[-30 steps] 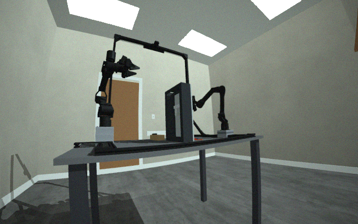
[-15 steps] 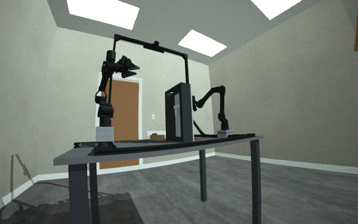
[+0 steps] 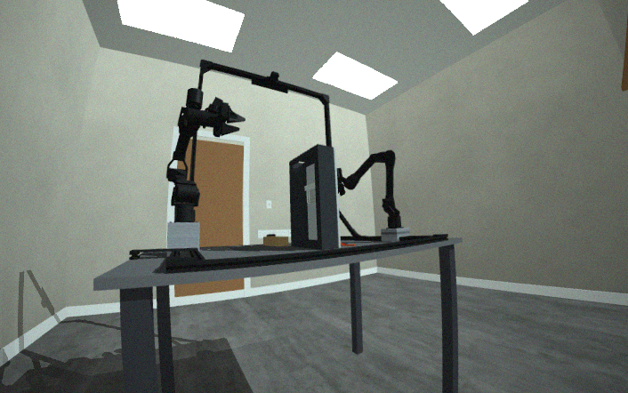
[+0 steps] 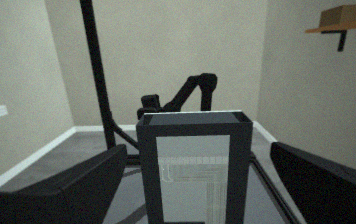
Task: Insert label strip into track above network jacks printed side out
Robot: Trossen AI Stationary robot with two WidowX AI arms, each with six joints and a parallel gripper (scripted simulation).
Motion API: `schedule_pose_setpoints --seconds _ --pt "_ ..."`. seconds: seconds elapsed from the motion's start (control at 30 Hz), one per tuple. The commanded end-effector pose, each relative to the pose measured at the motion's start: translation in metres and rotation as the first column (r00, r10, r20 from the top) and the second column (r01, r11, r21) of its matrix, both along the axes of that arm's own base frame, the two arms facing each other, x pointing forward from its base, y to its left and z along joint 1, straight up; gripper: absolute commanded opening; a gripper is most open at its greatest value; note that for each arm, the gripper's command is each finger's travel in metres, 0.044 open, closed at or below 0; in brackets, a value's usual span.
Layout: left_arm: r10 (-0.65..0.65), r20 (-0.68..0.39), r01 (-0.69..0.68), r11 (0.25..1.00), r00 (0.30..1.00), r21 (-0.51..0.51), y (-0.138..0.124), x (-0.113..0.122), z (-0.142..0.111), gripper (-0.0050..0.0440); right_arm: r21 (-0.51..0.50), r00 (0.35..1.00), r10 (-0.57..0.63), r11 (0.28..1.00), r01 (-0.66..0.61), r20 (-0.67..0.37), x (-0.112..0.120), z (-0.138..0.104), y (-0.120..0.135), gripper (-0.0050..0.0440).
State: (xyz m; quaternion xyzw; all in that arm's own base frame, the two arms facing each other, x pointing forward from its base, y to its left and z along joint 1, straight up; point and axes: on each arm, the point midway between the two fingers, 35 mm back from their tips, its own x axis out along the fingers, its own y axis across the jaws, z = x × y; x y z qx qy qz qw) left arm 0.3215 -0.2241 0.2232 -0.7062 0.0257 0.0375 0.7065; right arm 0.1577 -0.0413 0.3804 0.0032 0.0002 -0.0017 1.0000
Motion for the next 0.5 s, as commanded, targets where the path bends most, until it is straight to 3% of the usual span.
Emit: schedule_pose_setpoints --seconds 0.0,0.47 --pt "0.001 0.017 -0.001 1.0 1.0 -0.021 0.001 0.0006 0.0115 -0.005 -0.006 1.0 0.0 1.0 0.0 0.001 -0.0001 0.0028 0.0005 0.044" --pt "0.001 0.017 -0.001 1.0 1.0 -0.021 -0.0012 0.0007 0.0121 -0.005 -0.006 1.0 0.0 1.0 0.0 0.001 -0.0001 0.0028 0.0005 0.044"
